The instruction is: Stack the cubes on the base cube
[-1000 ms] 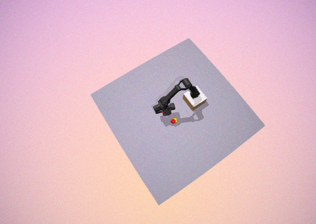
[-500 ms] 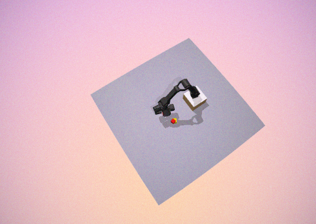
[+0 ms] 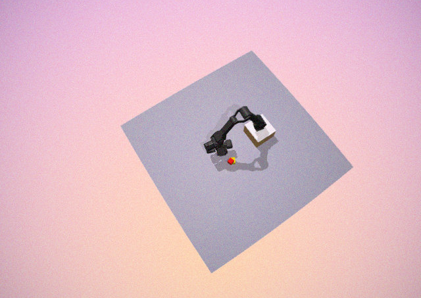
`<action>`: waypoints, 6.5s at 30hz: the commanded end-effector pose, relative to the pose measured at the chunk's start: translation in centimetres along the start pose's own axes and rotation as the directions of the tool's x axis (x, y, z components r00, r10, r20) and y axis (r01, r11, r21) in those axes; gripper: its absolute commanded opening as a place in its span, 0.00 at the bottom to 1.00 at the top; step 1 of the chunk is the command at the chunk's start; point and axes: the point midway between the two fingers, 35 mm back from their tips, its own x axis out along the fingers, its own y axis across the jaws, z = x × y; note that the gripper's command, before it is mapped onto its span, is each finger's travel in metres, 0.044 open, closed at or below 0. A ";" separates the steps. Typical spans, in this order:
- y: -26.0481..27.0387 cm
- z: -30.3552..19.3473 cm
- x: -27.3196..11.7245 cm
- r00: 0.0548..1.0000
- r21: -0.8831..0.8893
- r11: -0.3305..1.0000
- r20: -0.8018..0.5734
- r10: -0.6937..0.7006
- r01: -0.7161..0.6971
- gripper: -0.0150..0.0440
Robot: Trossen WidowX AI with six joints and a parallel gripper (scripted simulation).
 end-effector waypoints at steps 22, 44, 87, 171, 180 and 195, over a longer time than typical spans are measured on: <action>-0.8 -0.1 -1.4 0.999 0.017 0.999 -0.007 -0.041 0.041 0.43; -0.8 0.0 -5.2 1.000 0.008 1.000 -0.005 -0.024 0.024 0.43; 2.0 2.5 -10.5 1.000 0.204 0.979 -0.001 0.001 -0.001 0.43; 9.4 8.9 -3.9 1.000 0.786 0.618 0.004 0.008 -0.008 0.43; 9.4 8.9 -3.9 1.000 0.786 0.618 0.004 0.008 -0.008 0.43; 9.4 8.8 -5.2 1.000 0.787 0.617 0.000 0.007 -0.005 0.60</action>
